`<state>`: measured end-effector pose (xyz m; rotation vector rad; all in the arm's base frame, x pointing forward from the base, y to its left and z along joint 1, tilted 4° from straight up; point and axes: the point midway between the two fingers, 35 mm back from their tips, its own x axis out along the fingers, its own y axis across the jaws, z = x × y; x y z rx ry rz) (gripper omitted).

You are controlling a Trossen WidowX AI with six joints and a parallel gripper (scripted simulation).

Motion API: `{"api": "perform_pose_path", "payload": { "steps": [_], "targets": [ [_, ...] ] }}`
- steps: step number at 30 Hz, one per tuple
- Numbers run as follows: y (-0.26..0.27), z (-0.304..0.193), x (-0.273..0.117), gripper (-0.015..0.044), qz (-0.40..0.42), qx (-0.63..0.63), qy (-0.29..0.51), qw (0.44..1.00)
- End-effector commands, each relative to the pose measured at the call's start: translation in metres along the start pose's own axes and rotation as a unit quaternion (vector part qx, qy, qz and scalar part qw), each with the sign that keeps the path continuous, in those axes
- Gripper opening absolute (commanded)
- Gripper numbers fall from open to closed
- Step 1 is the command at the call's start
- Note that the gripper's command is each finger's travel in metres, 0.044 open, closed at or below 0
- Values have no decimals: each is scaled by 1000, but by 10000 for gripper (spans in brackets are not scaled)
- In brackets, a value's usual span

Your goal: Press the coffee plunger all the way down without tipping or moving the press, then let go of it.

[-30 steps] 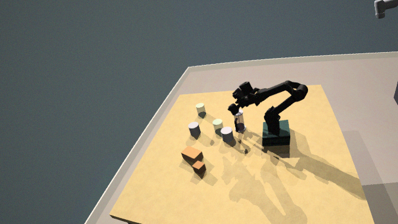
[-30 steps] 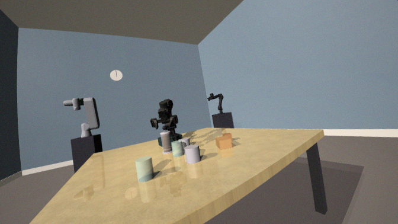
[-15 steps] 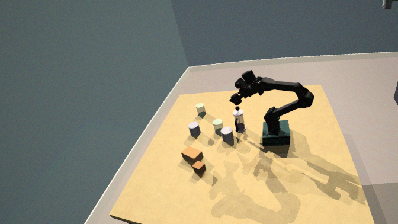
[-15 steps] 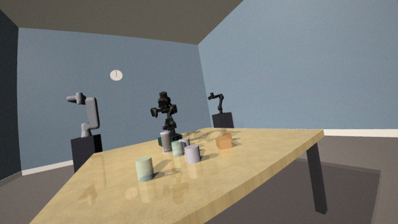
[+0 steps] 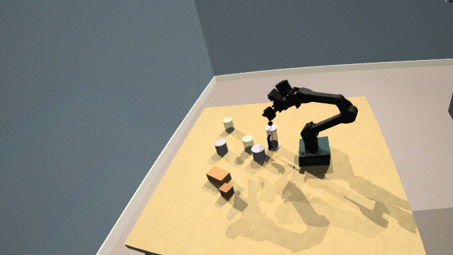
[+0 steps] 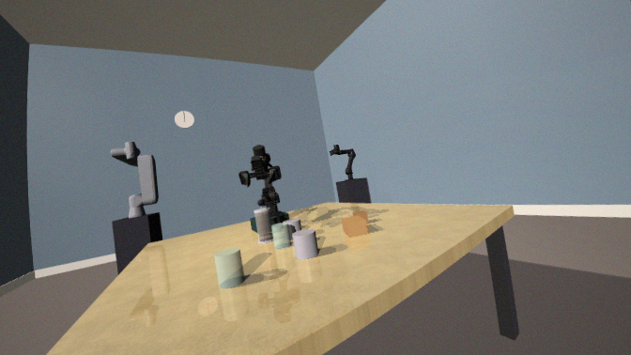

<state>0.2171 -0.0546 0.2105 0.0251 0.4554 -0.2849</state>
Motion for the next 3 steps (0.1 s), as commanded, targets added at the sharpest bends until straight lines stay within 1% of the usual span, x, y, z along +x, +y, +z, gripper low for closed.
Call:
{"api": "perform_pose_path", "payload": {
  "steps": [1, 3],
  "targets": [
    [-1, 2, -1, 440, -1, 2, -2, 1000],
    [-1, 2, -1, 440, -1, 2, -2, 1000]
  ]
}}
